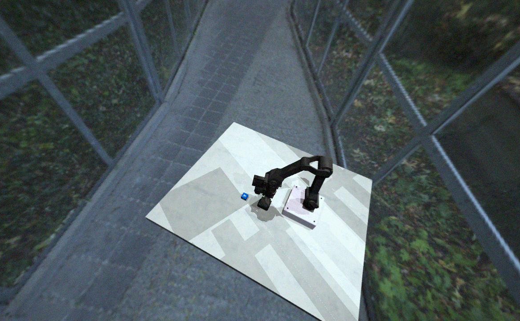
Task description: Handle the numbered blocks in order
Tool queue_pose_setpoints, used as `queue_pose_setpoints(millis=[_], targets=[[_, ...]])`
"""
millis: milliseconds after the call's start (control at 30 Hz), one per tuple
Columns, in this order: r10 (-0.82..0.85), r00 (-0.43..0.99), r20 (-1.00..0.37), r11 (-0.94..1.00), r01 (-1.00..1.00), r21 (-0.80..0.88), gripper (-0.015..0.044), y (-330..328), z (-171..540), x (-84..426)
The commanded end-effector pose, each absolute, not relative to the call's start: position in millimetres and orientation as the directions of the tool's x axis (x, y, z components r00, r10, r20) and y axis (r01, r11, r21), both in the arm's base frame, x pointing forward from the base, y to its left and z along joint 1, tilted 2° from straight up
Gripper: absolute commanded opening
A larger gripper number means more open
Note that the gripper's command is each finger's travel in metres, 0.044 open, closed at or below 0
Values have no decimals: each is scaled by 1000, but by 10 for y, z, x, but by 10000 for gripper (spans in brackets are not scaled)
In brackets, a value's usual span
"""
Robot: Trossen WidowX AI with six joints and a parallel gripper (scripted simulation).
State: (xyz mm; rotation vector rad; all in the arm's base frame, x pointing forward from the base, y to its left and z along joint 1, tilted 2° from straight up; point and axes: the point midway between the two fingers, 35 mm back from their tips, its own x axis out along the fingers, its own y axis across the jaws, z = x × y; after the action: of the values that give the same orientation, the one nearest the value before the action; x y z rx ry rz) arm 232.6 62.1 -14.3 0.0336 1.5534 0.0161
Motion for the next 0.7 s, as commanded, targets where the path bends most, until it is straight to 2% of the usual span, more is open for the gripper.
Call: queue_pose_setpoints(millis=[0, 667], targets=[[32, 16, -999, 999, 17, 32, 120, 622, -133, 2325], [32, 16, -999, 999, 17, 32, 120, 618, 1, 2324]])
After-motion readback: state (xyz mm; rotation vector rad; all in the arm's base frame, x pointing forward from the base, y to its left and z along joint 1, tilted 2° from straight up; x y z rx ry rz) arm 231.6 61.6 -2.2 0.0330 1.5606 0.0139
